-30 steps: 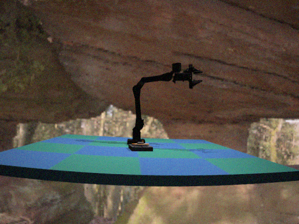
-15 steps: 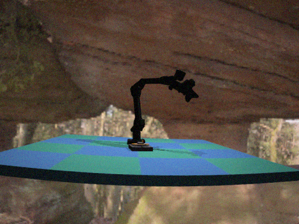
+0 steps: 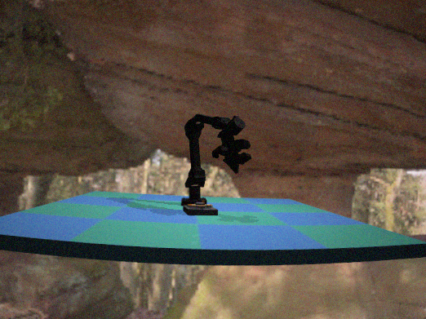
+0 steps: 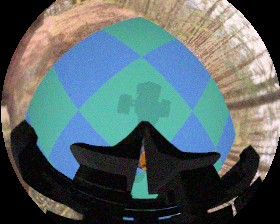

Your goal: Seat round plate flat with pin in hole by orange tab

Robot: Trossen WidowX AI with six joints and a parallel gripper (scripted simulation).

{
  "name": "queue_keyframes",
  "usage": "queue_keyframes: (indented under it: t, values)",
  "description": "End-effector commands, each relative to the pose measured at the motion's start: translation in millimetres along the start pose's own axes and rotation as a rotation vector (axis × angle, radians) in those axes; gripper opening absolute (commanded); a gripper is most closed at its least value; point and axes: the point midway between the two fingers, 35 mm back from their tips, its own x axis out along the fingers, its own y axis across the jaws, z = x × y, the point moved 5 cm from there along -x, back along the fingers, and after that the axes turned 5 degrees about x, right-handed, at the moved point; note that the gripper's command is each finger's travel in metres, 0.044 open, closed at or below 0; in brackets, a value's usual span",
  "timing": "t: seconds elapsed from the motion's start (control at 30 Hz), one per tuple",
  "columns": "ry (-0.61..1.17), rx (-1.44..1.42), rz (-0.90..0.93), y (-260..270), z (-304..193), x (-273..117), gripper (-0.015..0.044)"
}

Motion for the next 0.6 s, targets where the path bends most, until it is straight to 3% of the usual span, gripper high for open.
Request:
queue_keyframes:
  t: [0.0,0.2,0.57]
  values:
    - [0.14,0.155,-0.026,-26.7,-36.3,10.5,0.0]
    - [0.457,0.557,-0.089,-72.9,-125.1,15.4,0.0]
    - [0.533,0.661,-0.1,-73.0,-144.7,14.8,0.0]
